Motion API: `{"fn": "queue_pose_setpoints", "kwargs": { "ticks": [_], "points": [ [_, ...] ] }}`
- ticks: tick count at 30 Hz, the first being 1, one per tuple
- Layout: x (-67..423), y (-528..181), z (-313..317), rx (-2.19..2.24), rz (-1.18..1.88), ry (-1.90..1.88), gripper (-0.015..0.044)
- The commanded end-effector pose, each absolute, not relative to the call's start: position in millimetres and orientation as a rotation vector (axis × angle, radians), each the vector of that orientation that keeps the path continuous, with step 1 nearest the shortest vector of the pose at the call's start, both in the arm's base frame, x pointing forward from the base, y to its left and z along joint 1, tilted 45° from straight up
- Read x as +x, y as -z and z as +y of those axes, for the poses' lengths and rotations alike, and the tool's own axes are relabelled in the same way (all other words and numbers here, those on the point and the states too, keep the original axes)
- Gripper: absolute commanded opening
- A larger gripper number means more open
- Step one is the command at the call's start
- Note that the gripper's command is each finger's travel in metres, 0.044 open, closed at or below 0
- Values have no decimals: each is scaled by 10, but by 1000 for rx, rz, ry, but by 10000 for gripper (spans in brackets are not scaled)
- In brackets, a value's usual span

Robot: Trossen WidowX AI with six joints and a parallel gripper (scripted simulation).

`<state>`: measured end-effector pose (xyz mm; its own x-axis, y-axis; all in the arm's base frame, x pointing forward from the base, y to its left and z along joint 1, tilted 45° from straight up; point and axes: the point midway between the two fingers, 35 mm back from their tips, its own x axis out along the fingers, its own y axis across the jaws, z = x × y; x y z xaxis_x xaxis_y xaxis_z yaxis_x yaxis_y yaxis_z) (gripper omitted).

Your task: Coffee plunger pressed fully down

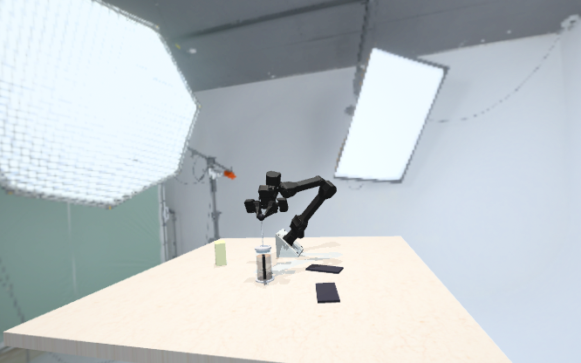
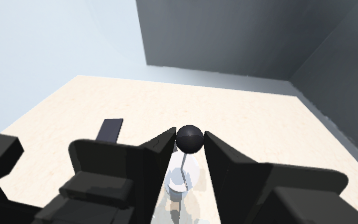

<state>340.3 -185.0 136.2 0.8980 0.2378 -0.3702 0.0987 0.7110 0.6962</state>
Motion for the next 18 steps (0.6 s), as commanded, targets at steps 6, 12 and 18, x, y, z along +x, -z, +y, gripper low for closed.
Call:
{"fn": "queue_pose_setpoints", "kwargs": {
  "ticks": [6, 12, 18],
  "points": [
    [3418, -1317, -1823, 784, 461, -78, 113],
    [3442, -1239, -1767, 783, 463, -78, 113],
    [3463, -1161, -1708, 783, 464, -77, 113]
  ]
}}
